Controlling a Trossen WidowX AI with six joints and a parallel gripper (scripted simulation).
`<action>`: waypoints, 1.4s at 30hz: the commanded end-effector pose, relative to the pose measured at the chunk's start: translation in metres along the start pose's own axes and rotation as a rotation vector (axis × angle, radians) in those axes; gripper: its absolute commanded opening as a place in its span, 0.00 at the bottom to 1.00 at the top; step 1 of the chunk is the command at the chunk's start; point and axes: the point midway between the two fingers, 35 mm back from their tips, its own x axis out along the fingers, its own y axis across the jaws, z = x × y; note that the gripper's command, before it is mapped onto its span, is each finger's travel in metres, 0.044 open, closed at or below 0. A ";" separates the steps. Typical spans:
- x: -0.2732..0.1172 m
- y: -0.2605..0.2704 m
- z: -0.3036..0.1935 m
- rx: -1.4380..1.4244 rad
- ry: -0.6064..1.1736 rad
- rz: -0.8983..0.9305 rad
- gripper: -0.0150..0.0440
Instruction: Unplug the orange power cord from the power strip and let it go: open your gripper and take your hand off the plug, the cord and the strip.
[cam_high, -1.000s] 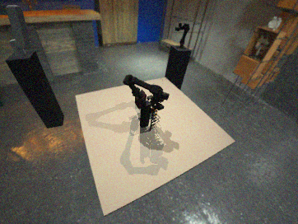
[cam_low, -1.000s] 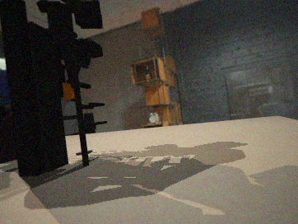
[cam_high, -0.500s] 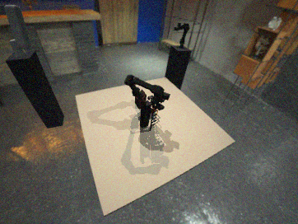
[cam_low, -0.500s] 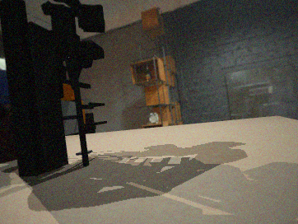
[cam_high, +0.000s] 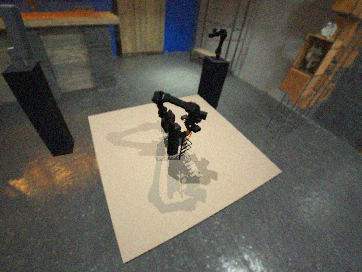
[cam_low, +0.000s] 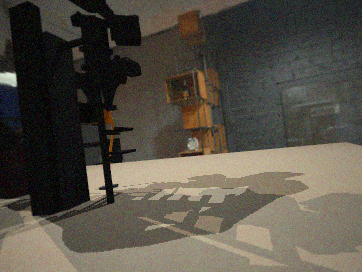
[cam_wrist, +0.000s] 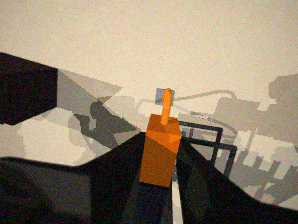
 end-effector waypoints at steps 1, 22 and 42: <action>-0.007 0.002 0.014 -0.027 -0.001 -0.018 0.30; -0.012 0.003 0.060 -0.028 0.000 -0.018 1.00; -0.012 0.003 0.060 -0.028 0.000 -0.018 1.00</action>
